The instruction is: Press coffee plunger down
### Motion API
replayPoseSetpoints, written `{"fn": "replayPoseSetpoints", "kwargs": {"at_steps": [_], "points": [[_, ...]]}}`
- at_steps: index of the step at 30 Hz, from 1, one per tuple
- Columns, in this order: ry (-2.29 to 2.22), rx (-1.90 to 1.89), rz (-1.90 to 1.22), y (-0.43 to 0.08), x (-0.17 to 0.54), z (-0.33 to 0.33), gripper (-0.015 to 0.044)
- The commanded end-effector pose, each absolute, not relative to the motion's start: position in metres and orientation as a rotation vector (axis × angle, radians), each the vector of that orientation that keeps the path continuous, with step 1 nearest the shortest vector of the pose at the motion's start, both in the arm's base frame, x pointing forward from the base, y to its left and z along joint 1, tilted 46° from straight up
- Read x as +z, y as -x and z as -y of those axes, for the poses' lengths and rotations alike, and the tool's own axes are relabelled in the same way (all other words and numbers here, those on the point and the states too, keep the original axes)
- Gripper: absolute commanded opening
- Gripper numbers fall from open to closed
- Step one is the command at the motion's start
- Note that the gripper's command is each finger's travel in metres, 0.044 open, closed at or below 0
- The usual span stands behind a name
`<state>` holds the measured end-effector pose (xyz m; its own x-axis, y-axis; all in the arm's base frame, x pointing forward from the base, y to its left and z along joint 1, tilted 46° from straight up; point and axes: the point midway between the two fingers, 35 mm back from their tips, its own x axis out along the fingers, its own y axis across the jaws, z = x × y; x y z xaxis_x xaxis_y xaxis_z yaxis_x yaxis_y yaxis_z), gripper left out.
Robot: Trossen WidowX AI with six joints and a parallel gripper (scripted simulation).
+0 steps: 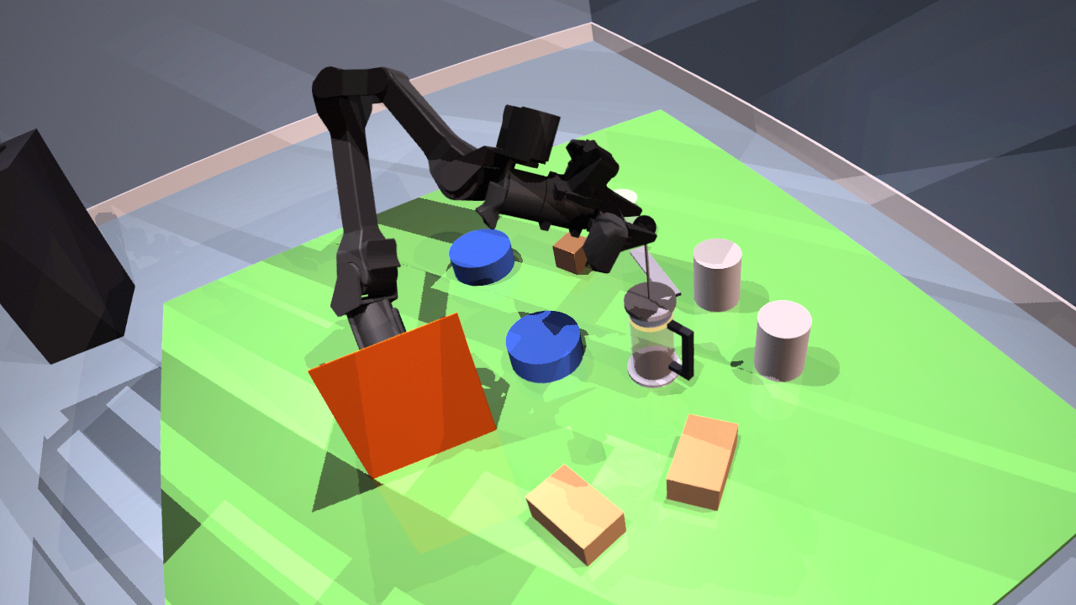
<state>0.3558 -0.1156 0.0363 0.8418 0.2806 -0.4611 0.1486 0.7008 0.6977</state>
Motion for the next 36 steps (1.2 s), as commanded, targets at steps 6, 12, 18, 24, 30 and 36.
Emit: {"fn": "replayPoseSetpoints", "kwargs": {"at_steps": [6, 12, 18, 24, 30, 36], "points": [[-0.805, 0.073, -0.581, -0.357, 0.036, 0.116, 0.0130], [-0.805, 0.073, -0.581, -0.357, 0.036, 0.116, 0.0130], [-0.805, 0.073, -0.582, -0.357, 0.032, 0.114, 0.0130], [-0.804, 0.073, -0.583, -0.359, 0.025, 0.108, 0.0130], [-0.803, 0.072, -0.585, -0.361, 0.017, 0.102, 0.0130], [-0.803, 0.072, -0.586, -0.362, 0.009, 0.095, 0.0130]]}}
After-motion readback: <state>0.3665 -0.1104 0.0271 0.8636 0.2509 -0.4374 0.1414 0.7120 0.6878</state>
